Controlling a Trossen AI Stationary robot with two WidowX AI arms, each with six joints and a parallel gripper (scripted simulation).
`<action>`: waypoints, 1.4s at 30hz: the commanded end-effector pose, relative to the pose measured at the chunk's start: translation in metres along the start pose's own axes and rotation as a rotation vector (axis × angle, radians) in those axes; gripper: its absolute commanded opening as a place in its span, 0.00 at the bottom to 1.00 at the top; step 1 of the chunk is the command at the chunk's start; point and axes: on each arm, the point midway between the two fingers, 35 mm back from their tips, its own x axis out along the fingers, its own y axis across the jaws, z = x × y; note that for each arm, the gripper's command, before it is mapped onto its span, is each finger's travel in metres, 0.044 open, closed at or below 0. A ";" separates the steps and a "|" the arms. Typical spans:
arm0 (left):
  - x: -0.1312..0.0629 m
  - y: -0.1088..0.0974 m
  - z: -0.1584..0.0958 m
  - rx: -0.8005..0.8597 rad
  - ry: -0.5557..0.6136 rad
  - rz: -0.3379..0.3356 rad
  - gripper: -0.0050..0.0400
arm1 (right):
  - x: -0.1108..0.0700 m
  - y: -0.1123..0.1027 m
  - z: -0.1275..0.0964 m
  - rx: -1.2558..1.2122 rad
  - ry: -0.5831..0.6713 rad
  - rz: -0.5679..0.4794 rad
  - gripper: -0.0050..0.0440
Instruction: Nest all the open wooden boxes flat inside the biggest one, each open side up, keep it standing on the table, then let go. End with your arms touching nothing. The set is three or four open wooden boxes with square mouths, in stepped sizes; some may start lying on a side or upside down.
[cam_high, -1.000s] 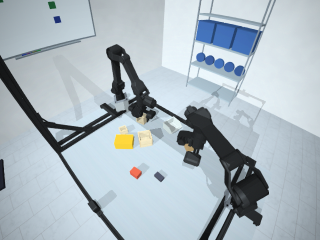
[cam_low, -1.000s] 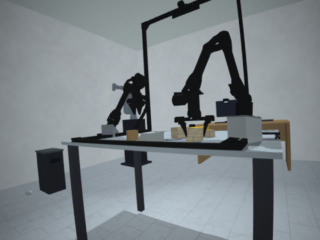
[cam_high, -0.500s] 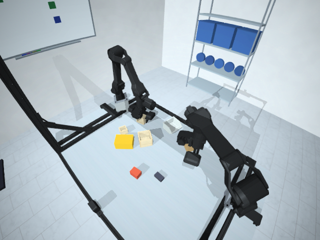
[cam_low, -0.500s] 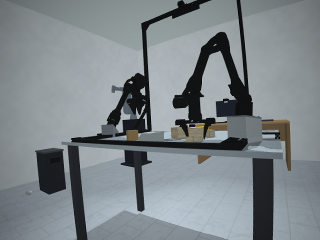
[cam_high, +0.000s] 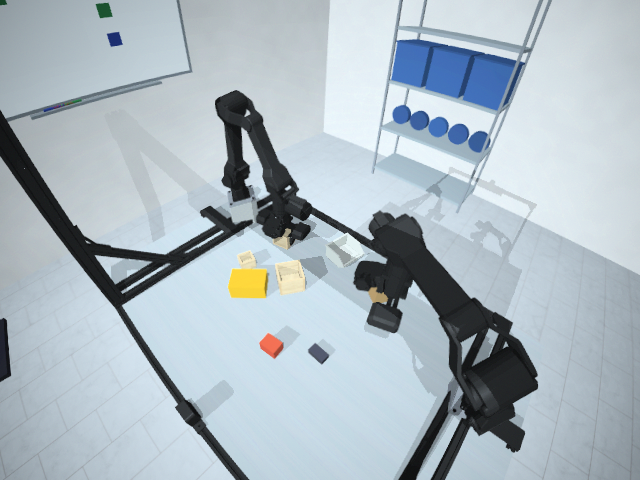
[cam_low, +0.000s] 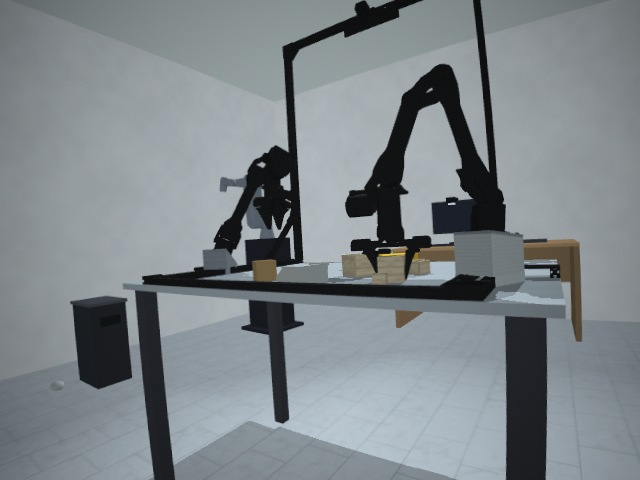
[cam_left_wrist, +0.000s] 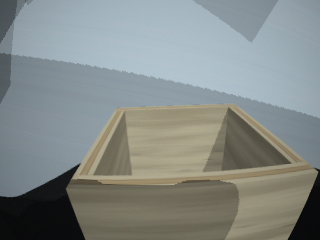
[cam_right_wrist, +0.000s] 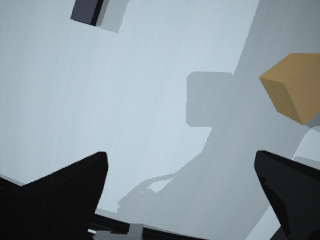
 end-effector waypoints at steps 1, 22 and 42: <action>0.000 0.000 -0.001 0.003 0.003 0.001 0.68 | 0.000 0.000 0.000 -0.003 -0.001 0.001 0.92; -0.020 0.004 0.015 0.002 0.003 0.001 0.11 | 0.000 0.000 0.000 -0.003 -0.001 0.001 0.92; -0.002 0.009 0.059 0.003 0.003 0.001 0.11 | 0.000 0.000 0.000 -0.003 -0.001 0.001 0.92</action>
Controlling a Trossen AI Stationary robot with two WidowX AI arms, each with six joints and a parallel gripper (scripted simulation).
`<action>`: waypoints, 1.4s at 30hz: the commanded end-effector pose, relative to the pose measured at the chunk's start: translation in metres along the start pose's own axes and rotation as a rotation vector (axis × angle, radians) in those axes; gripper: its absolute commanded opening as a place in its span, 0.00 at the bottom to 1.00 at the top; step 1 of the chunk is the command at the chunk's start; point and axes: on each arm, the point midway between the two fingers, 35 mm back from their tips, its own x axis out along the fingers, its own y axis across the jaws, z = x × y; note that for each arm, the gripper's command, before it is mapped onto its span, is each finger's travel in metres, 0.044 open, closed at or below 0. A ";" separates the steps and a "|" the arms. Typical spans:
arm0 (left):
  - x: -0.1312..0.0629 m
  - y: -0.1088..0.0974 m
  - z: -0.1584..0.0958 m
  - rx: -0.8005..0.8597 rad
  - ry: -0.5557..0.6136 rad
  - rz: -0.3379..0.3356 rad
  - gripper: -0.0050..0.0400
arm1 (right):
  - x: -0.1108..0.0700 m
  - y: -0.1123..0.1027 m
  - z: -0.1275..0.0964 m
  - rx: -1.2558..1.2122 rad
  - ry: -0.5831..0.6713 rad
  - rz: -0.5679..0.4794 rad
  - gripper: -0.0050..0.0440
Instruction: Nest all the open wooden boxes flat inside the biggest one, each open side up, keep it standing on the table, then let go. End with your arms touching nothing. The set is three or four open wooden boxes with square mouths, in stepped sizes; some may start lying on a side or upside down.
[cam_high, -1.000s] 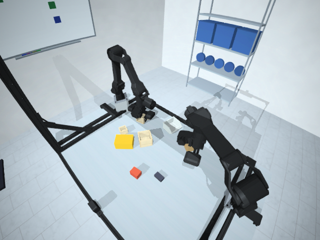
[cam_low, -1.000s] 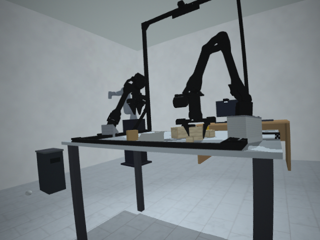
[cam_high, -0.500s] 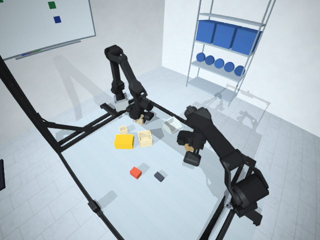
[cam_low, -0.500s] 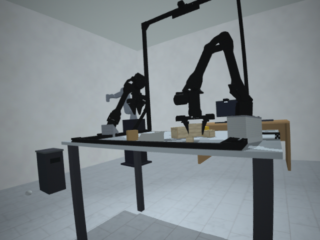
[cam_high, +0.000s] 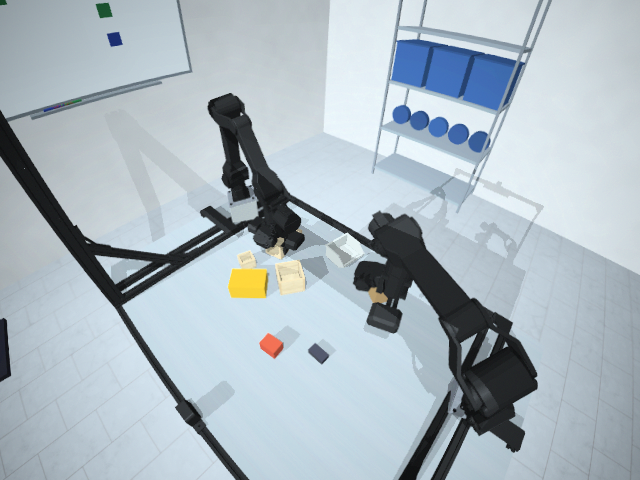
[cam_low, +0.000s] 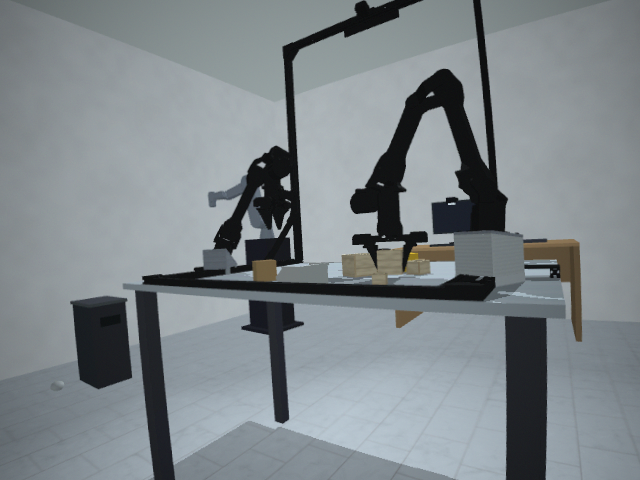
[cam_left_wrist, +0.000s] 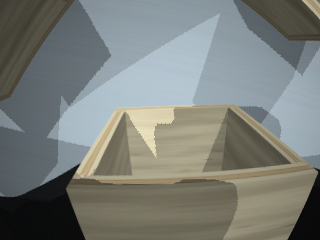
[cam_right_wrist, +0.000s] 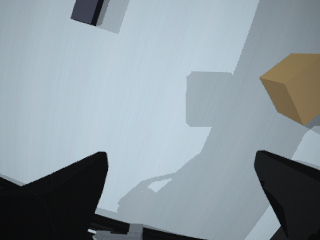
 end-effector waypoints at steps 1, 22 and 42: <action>0.011 -0.003 0.001 -0.002 -0.001 -0.013 0.11 | 0.000 0.000 0.000 -0.001 -0.002 0.001 0.92; 0.003 -0.003 -0.007 -0.003 -0.180 -0.013 0.11 | 0.000 0.000 0.000 -0.001 -0.002 0.001 0.92; -0.006 -0.003 -0.017 -0.004 -0.411 -0.012 0.11 | 0.000 0.000 0.000 -0.001 -0.002 0.001 0.92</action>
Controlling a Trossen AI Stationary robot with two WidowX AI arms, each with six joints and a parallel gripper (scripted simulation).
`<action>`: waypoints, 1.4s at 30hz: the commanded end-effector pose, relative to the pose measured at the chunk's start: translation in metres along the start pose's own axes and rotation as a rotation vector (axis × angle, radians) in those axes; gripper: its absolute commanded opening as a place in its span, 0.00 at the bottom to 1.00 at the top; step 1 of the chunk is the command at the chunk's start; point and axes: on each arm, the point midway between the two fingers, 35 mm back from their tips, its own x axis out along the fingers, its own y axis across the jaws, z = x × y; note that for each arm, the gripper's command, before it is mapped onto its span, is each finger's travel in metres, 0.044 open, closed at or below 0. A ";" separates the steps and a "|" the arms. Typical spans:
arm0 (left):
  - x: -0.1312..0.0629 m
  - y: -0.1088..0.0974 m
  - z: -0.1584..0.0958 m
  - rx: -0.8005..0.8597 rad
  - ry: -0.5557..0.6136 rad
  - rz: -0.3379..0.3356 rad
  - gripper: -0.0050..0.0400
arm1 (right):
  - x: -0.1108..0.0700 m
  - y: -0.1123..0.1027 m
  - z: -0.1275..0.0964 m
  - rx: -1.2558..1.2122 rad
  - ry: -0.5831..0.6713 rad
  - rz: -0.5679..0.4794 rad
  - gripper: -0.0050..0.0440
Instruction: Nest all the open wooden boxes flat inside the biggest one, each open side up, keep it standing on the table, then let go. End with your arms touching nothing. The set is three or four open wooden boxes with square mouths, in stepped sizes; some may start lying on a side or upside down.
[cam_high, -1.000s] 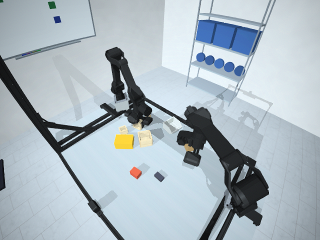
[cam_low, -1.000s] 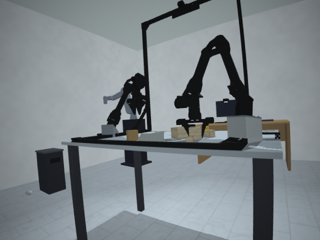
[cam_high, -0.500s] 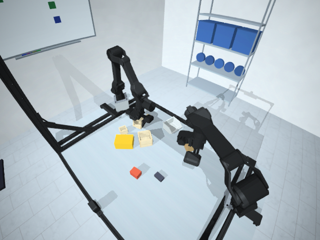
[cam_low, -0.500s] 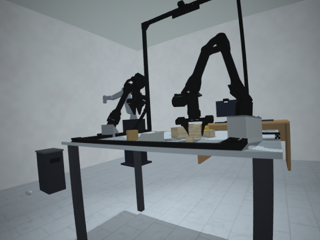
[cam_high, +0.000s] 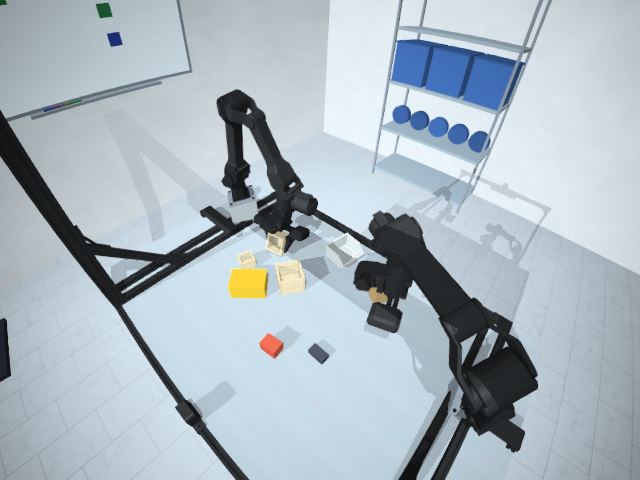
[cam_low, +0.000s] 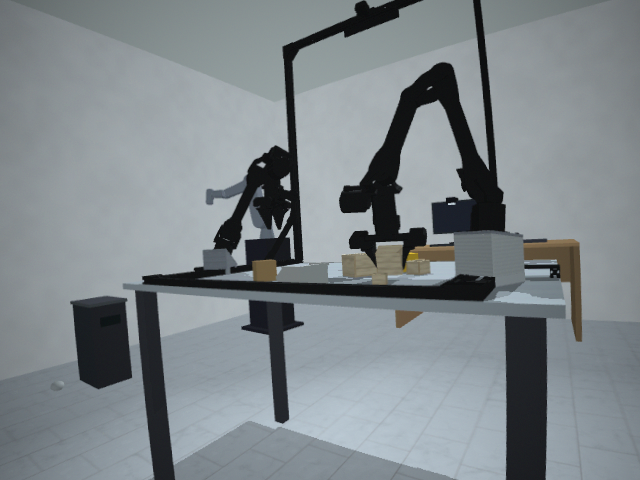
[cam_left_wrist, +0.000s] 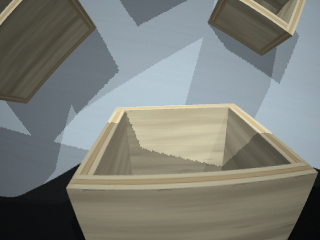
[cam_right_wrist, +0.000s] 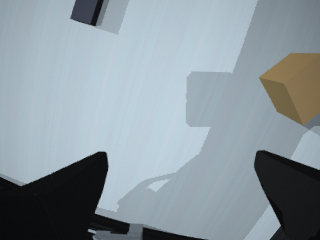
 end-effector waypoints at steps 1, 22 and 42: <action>-0.002 -0.002 -0.002 -0.005 -0.037 -0.004 0.11 | 0.000 0.000 0.000 -0.002 -0.001 0.001 0.92; -0.013 -0.002 -0.007 -0.005 -0.220 -0.006 0.11 | 0.000 0.000 0.000 -0.002 -0.001 0.001 0.92; -0.016 -0.002 -0.012 -0.005 -0.368 -0.004 0.64 | 0.000 0.000 0.000 -0.002 -0.001 0.001 0.92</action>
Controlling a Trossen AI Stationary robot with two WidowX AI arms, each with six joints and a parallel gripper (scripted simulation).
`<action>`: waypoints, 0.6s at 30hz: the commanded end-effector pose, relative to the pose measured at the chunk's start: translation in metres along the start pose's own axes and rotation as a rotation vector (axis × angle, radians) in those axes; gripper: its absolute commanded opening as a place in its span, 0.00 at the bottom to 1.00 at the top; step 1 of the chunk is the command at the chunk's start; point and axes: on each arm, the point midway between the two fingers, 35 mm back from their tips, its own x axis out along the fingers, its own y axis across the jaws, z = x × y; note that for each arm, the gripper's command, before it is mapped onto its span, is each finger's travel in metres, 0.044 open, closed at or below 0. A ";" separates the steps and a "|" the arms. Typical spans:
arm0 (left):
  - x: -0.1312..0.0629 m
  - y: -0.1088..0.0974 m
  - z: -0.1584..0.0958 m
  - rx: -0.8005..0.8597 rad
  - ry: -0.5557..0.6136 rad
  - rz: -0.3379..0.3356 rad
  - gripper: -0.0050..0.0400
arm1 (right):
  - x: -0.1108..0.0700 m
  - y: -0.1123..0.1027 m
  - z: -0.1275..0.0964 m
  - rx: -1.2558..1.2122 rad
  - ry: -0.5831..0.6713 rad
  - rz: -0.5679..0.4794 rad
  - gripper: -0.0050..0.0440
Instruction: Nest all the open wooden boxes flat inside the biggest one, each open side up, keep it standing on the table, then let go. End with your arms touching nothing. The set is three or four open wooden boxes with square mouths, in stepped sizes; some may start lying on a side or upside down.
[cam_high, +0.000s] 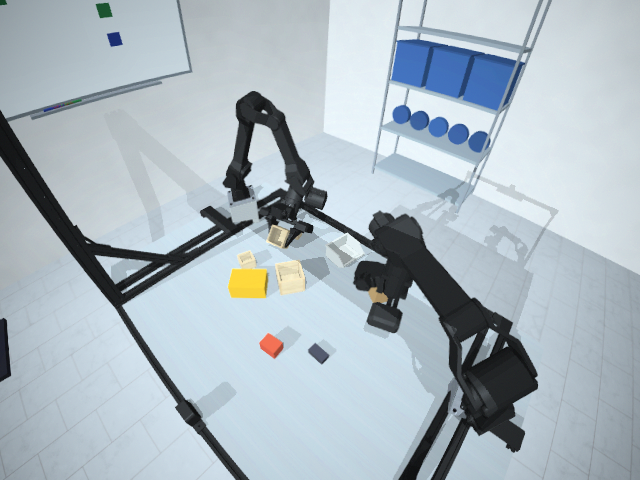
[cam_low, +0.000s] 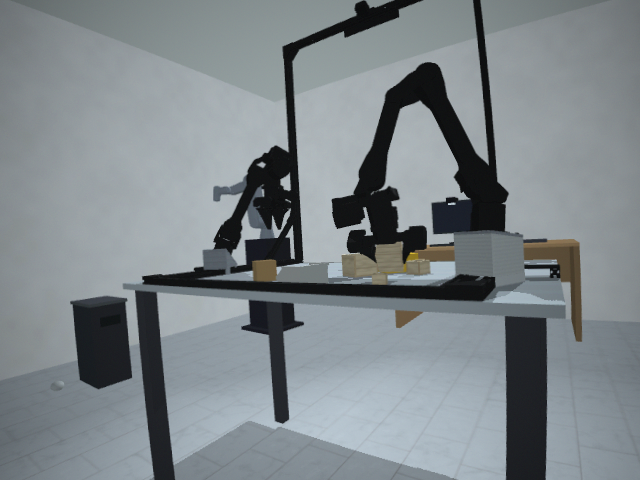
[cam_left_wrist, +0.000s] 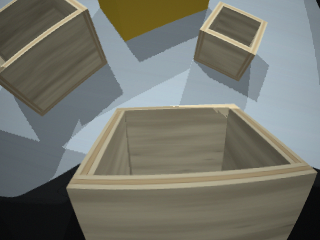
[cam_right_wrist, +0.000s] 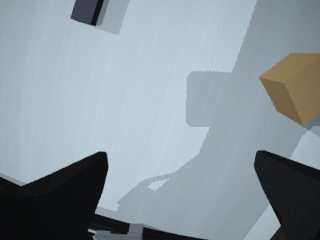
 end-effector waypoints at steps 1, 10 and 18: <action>0.000 0.001 0.001 0.002 -0.007 0.003 0.70 | 0.000 0.000 0.000 -0.002 -0.001 0.001 0.92; 0.000 0.001 0.001 0.002 -0.007 0.003 1.00 | 0.000 0.000 0.000 -0.002 -0.001 0.001 0.92; 0.000 0.001 0.001 0.002 -0.007 0.003 1.00 | 0.000 0.000 0.000 -0.002 -0.001 0.001 0.92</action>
